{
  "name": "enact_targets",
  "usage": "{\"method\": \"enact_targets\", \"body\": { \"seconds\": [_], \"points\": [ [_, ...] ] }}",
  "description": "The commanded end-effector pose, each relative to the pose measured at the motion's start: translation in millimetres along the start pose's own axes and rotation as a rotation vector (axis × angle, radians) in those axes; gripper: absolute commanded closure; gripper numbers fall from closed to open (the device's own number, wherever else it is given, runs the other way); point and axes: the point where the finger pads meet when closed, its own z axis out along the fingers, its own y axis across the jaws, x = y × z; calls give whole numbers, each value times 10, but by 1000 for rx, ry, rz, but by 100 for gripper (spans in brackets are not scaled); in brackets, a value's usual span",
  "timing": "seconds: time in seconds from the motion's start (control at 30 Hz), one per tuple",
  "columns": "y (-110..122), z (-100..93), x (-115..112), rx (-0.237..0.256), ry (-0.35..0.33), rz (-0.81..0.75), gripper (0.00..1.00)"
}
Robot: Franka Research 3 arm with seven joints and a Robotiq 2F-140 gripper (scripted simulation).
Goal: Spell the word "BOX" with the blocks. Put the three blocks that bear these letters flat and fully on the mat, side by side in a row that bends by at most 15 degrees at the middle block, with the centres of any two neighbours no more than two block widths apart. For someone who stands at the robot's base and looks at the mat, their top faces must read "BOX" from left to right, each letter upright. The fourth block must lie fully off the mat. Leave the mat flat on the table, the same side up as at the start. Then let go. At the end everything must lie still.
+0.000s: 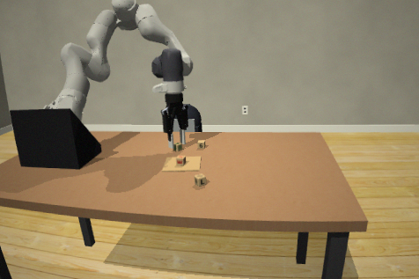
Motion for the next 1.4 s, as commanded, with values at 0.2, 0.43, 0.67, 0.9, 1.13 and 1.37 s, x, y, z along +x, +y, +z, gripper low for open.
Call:
{"method": "enact_targets", "body": {
  "seconds": [0.2,0.43,0.67,0.9,1.13,1.37],
  "points": [
    [7,149,-33,0,-11,-7,60],
    [7,162,-33,0,-11,-7,60],
    [7,162,-33,0,-11,-7,60],
    [7,162,-33,0,-11,-7,60],
    [7,162,-33,0,-11,-7,60],
    [7,162,-33,0,-11,-7,60]
  ]
}}
